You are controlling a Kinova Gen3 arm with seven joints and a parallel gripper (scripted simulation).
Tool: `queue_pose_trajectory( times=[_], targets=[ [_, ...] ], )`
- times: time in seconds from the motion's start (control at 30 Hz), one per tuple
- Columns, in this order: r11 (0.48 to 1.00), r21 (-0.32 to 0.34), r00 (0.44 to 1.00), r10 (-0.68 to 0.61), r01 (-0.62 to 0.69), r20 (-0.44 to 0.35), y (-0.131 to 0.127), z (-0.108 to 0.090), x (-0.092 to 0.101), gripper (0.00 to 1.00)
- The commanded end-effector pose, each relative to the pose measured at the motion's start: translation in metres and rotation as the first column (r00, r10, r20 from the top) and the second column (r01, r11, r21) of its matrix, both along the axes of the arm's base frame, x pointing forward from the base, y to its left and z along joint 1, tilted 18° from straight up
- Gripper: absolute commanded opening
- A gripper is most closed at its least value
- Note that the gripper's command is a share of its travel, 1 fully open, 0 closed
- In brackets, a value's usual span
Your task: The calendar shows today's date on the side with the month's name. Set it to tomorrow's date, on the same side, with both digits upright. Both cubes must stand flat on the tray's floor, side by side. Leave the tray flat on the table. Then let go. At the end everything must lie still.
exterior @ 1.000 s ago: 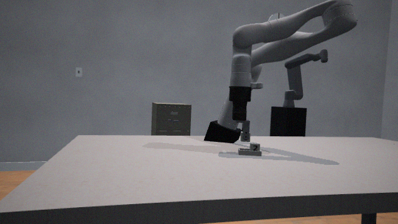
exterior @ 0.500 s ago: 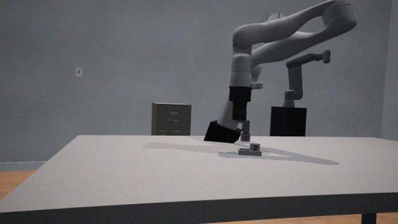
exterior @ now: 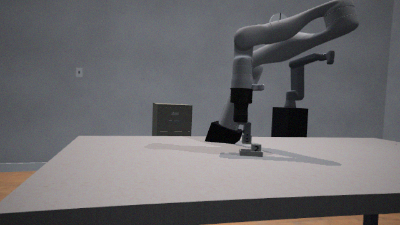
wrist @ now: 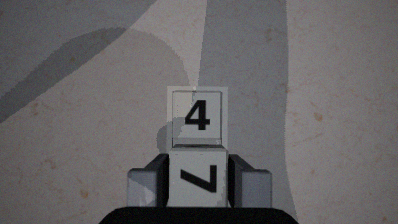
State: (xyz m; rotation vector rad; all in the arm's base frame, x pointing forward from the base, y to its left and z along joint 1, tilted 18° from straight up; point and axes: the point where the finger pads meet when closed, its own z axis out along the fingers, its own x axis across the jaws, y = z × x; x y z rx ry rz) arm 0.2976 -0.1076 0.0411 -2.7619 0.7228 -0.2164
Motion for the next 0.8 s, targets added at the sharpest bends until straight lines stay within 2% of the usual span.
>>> queue_pose_trajectory(
  times=[0.0, 0.77],
  targets=[
    [1.0, 0.0, 1.0, -0.001, 0.001, -0.001, 0.0, -0.002, 0.0, 0.6],
    [1.0, 0.0, 1.0, -0.001, 0.001, -0.001, 0.004, -0.018, 0.003, 0.6]
  ],
)
